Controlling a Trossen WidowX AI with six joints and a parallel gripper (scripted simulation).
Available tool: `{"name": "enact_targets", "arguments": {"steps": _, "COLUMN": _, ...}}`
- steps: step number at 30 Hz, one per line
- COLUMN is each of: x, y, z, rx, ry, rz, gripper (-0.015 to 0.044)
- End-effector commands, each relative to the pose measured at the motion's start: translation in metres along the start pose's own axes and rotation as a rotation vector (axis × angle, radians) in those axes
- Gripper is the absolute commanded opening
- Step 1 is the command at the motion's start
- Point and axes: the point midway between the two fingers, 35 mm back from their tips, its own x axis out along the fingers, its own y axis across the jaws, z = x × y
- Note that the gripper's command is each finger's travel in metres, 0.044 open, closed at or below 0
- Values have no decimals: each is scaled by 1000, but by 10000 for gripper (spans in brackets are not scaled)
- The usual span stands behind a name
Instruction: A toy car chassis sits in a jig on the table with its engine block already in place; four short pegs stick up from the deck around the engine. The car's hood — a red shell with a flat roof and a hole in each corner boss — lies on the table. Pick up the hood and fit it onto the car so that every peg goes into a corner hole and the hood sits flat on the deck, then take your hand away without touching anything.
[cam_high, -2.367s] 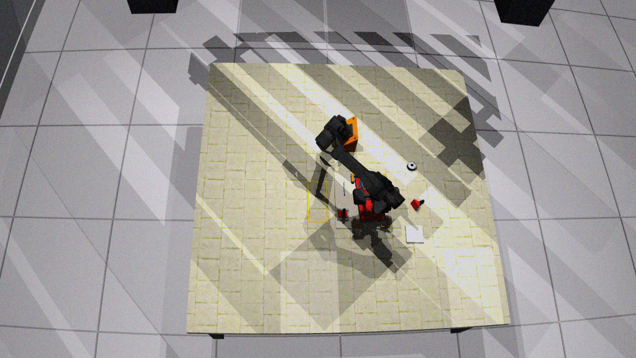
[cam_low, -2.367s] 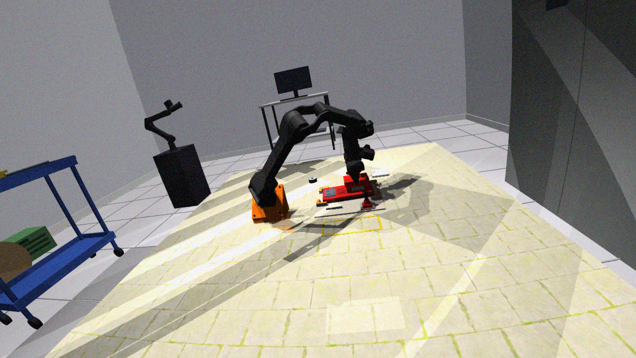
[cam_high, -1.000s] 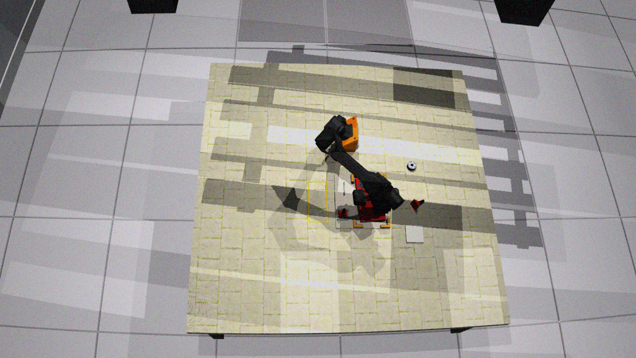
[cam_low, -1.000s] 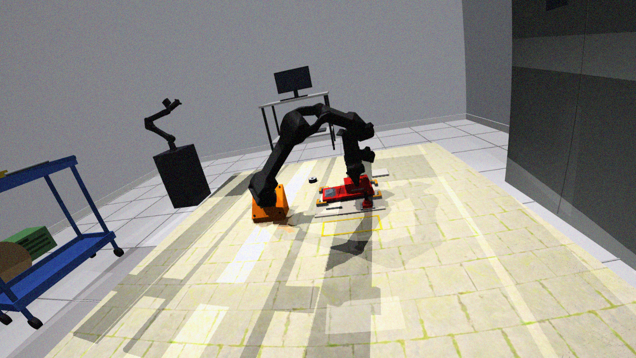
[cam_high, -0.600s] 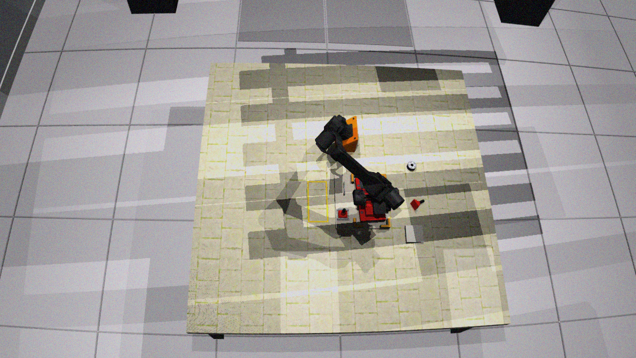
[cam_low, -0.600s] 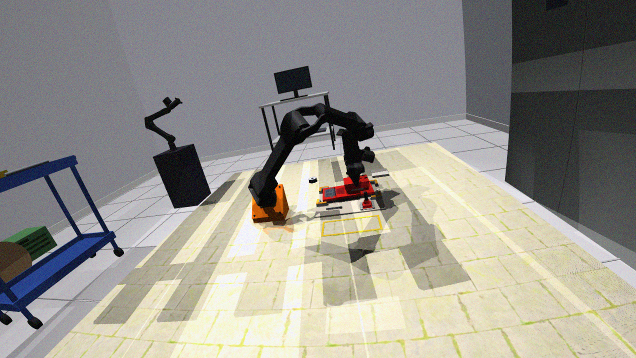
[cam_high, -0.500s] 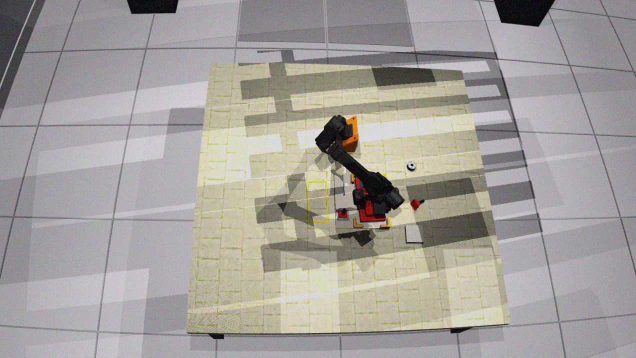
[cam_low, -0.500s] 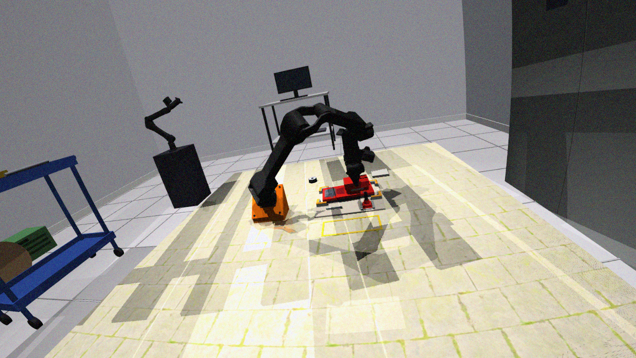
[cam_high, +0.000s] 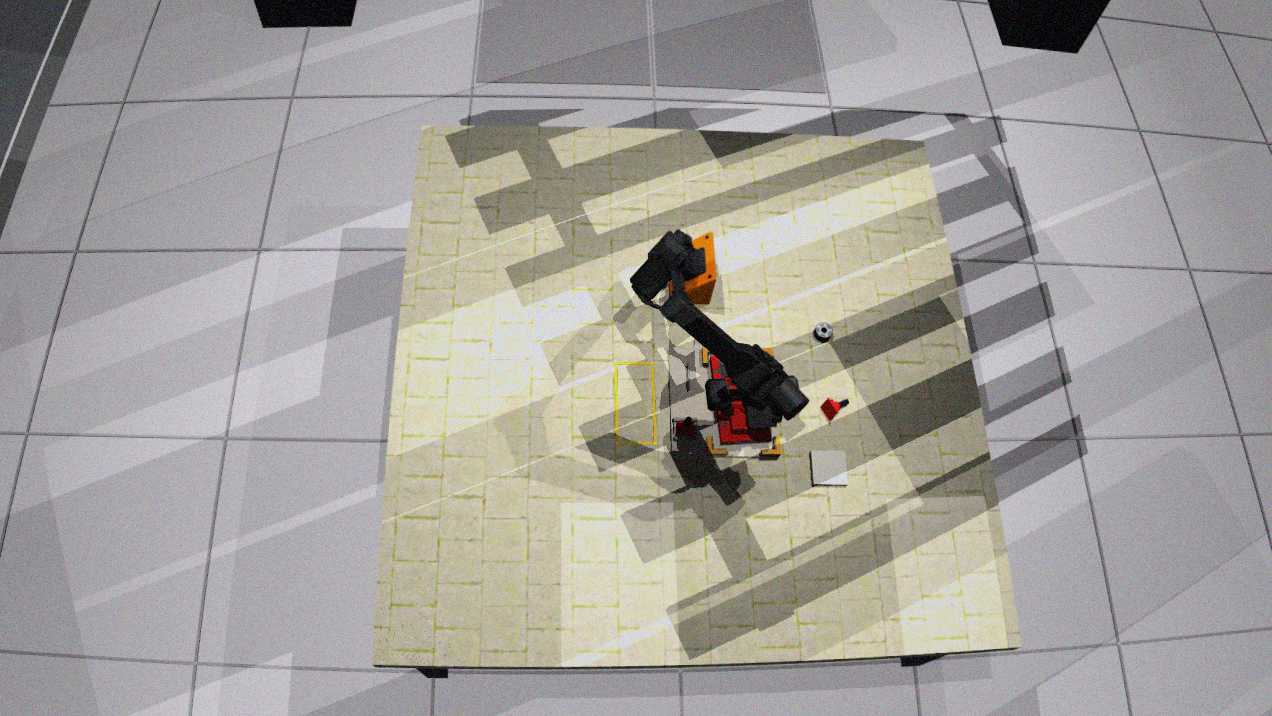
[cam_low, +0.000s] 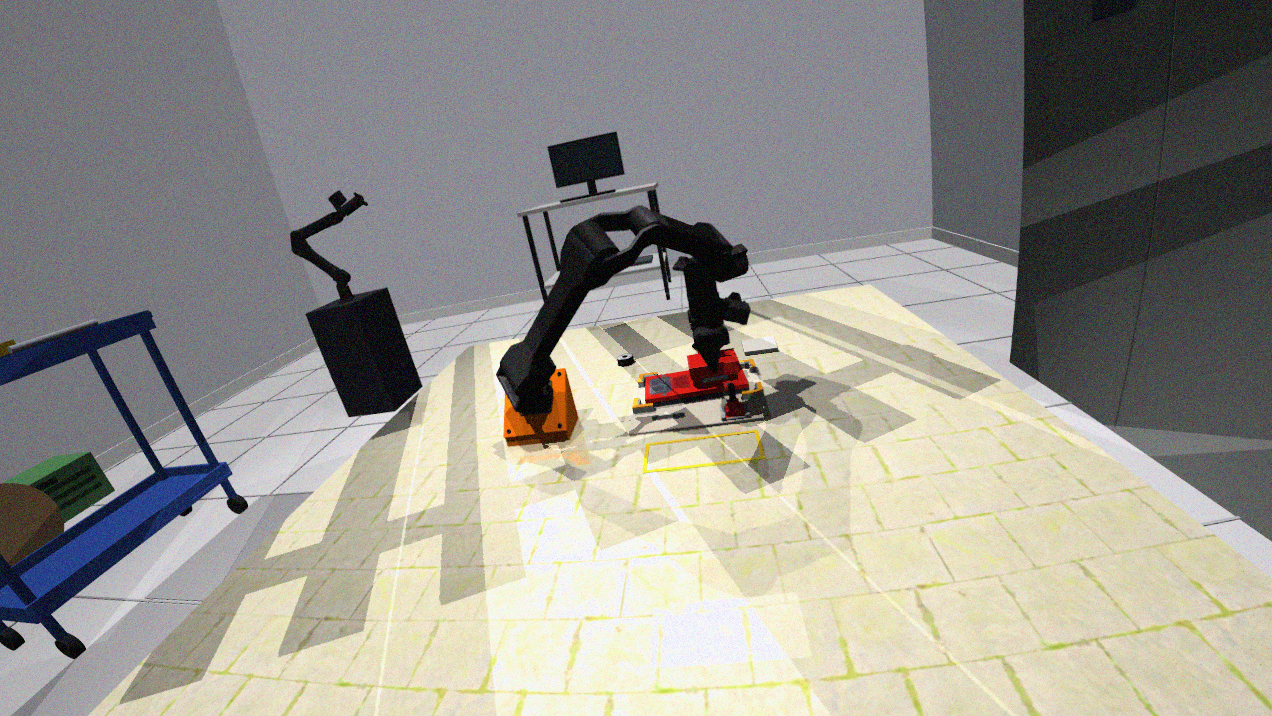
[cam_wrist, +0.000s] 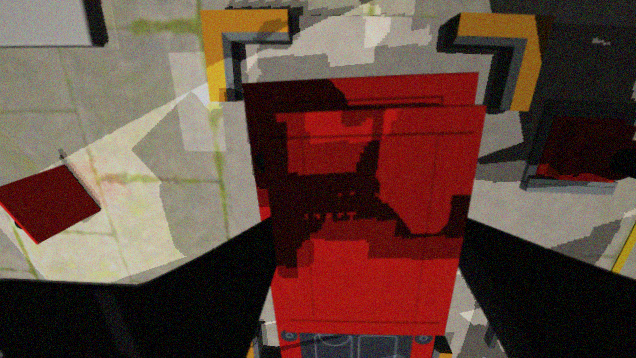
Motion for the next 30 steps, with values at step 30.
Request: {"name": "enact_targets", "arguments": {"steps": 30, "x": 14, "y": 1, "z": 0, "rx": -4, "ry": -2, "rz": -1, "gripper": 0}}
